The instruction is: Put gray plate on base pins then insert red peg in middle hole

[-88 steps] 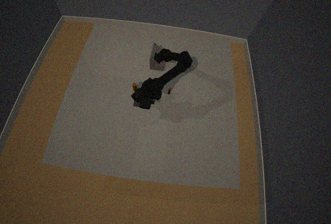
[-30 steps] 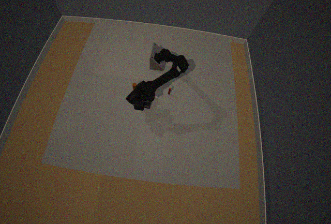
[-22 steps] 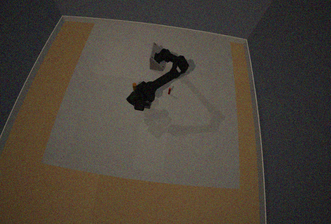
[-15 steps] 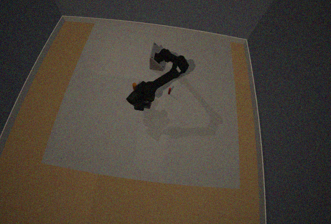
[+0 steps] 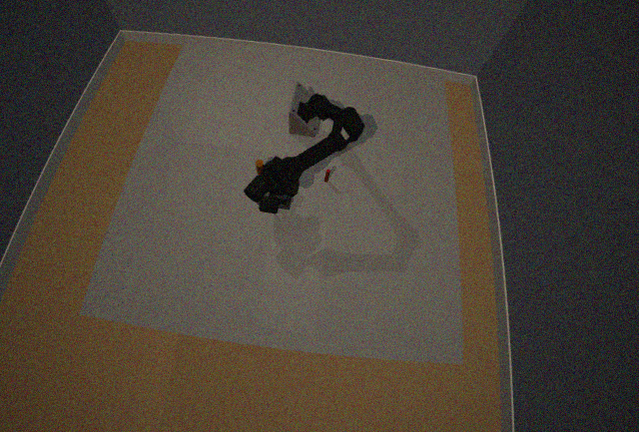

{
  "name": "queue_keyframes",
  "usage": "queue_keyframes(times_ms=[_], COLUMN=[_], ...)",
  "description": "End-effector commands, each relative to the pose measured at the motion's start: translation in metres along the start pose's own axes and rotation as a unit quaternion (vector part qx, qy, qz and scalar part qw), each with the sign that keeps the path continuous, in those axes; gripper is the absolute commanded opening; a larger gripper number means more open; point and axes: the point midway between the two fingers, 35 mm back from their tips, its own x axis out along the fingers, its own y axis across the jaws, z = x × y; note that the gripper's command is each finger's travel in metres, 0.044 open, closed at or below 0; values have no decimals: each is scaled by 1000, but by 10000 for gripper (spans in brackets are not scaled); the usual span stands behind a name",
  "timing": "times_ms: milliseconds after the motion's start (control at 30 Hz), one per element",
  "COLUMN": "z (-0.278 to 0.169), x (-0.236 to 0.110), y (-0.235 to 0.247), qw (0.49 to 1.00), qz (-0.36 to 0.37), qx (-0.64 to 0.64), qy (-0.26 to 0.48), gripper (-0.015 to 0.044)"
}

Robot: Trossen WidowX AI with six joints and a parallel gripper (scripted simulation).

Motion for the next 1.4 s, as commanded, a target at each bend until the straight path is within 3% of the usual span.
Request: queue_keyframes(times_ms=[0,67,300,533,733,933,1133,1367], z=[0,-1,-2,-2,37,79,117,145], x=[-1,-11,-115,-118,-123,-126,-125,-122], y=[-1,-2,0,-2,10,29,54,77], qw=[1000,1000,1000,1000,969,866,698,532], qz=[-1,-1,0,0,1,-1,-1,1], qx=[-2,-1,3,10,249,500,716,847], qy=[0,1,0,0,6,8,5,3], gripper=[440,440,440,440,440,440,440,440])
